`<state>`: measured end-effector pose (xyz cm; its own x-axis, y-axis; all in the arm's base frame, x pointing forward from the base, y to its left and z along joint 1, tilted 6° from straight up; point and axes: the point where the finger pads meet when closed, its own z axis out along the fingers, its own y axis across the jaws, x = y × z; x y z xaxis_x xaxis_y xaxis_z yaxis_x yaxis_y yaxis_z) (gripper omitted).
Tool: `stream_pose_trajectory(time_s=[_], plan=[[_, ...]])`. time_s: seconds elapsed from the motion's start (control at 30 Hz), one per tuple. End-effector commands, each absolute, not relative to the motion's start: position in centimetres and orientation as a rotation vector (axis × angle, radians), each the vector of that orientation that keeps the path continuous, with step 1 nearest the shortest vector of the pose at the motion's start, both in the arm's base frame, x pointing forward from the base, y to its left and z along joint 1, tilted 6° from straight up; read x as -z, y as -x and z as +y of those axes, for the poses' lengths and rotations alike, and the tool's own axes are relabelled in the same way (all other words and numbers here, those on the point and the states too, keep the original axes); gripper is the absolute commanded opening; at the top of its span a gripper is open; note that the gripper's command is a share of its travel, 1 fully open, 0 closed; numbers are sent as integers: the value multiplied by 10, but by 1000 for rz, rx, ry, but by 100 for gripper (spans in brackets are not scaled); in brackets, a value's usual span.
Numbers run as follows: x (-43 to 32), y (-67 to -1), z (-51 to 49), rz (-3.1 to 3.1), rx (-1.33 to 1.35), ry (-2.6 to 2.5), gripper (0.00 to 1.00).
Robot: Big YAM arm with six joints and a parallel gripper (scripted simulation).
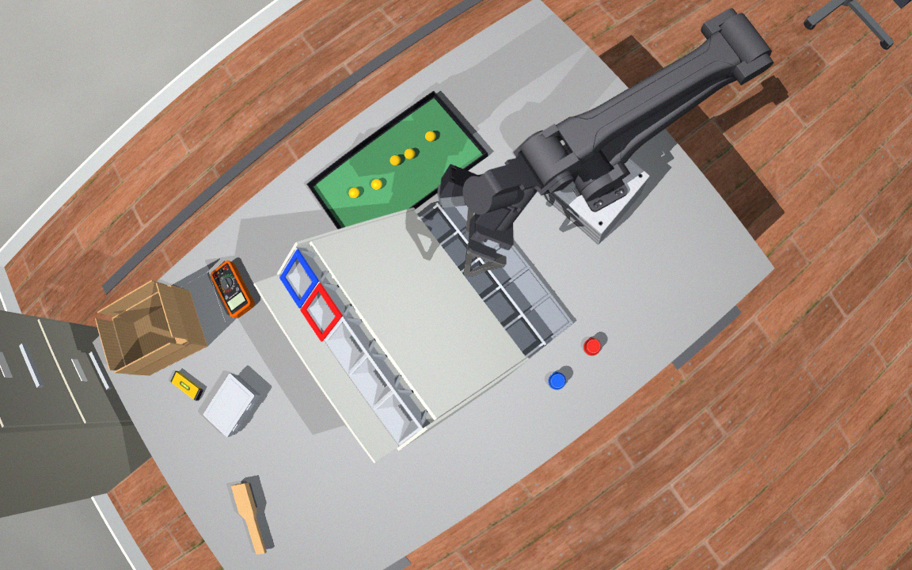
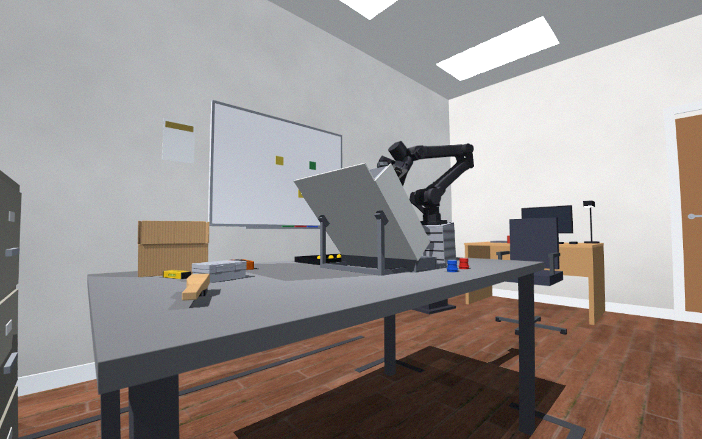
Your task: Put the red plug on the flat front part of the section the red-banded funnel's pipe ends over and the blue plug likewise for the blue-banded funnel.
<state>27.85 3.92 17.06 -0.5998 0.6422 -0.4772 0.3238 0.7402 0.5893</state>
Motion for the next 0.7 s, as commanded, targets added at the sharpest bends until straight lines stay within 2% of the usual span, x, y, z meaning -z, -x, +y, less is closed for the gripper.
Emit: stream_pose_trajectory(time_s=[0.0,0.67], plan=[[-168,-283,43,2234,-603,-719,100],[-172,-282,40,2645,-367,-309,100]])
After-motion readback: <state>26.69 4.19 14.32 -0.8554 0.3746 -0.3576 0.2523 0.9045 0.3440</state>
